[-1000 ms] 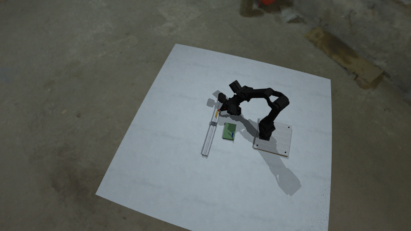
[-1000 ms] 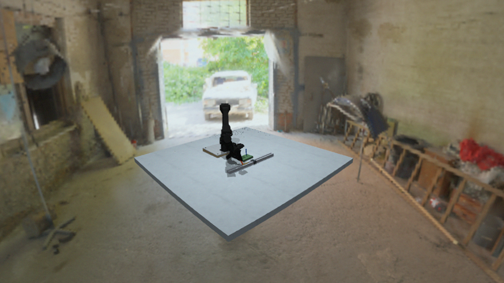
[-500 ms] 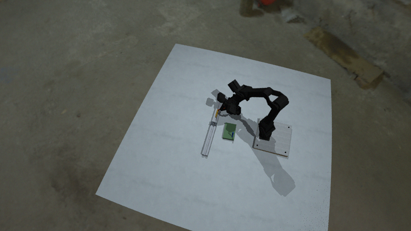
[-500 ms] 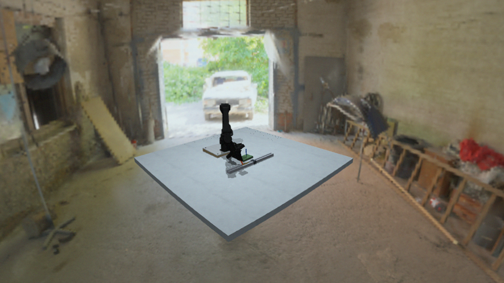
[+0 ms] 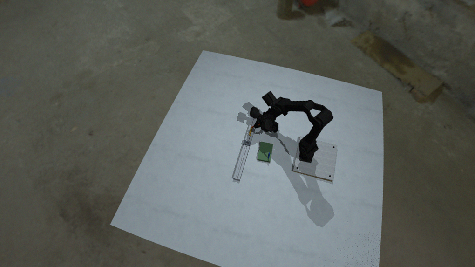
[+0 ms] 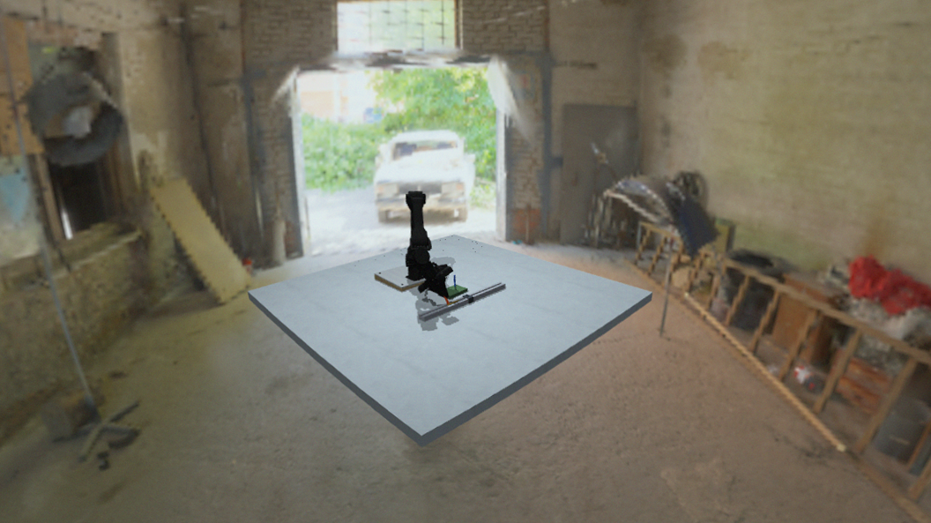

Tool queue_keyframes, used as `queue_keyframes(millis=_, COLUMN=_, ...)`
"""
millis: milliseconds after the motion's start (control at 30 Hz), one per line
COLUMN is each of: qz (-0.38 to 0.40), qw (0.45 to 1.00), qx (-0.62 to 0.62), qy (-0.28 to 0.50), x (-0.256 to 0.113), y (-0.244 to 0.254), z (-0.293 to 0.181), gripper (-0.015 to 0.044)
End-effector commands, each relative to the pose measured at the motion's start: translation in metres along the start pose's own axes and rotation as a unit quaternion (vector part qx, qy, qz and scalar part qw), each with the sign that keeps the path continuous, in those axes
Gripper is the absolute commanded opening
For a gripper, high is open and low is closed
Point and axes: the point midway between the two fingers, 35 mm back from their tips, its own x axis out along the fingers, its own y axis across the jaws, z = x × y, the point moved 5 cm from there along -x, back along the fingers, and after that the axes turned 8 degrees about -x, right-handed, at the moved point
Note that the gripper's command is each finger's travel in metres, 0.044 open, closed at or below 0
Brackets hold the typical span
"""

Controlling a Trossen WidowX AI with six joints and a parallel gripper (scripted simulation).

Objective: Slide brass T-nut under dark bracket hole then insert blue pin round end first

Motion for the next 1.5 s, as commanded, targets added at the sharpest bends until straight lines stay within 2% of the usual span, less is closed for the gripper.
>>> queue_keyframes(millis=0, qz=0.004, qw=1.0, qx=0.002, qy=0.002, x=-0.001, y=-0.003, z=-0.001, gripper=-0.015)
queue_keyframes(millis=1467, qz=0.054, qw=0.998, qx=0.013, qy=-0.005, x=0.0, y=-0.013, z=-0.003, gripper=-0.015)
